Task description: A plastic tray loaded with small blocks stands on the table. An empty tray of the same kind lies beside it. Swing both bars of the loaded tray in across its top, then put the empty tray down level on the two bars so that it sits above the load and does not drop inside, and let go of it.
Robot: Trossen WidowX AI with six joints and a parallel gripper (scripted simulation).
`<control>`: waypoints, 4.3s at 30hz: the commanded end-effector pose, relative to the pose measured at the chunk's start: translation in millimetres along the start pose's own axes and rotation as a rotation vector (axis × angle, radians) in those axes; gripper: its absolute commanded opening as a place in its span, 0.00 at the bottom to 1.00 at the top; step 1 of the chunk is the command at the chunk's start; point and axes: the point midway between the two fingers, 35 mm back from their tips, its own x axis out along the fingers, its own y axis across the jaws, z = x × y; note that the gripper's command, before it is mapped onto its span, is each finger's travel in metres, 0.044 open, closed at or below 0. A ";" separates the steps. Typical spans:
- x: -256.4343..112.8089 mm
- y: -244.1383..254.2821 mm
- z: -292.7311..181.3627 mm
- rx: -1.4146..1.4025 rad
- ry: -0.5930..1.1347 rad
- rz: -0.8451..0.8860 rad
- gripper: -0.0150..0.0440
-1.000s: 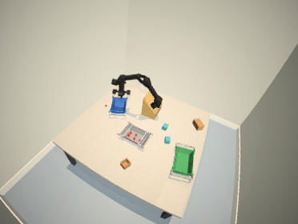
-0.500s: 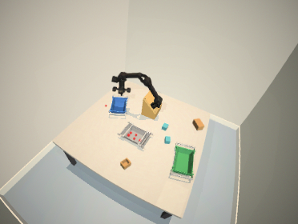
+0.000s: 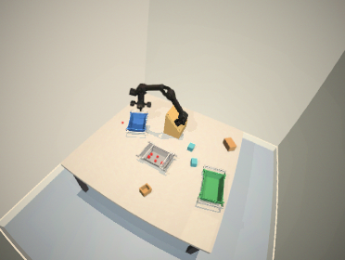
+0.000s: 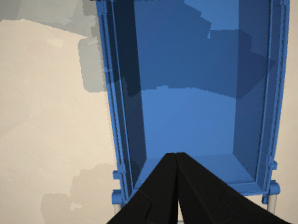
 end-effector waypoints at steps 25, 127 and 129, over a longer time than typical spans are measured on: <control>1.9 -0.3 -0.3 0.001 -0.001 0.002 0.48; 163.9 52.2 1.5 -0.005 0.001 0.005 0.30; 162.7 52.0 1.4 -0.005 0.001 0.005 0.28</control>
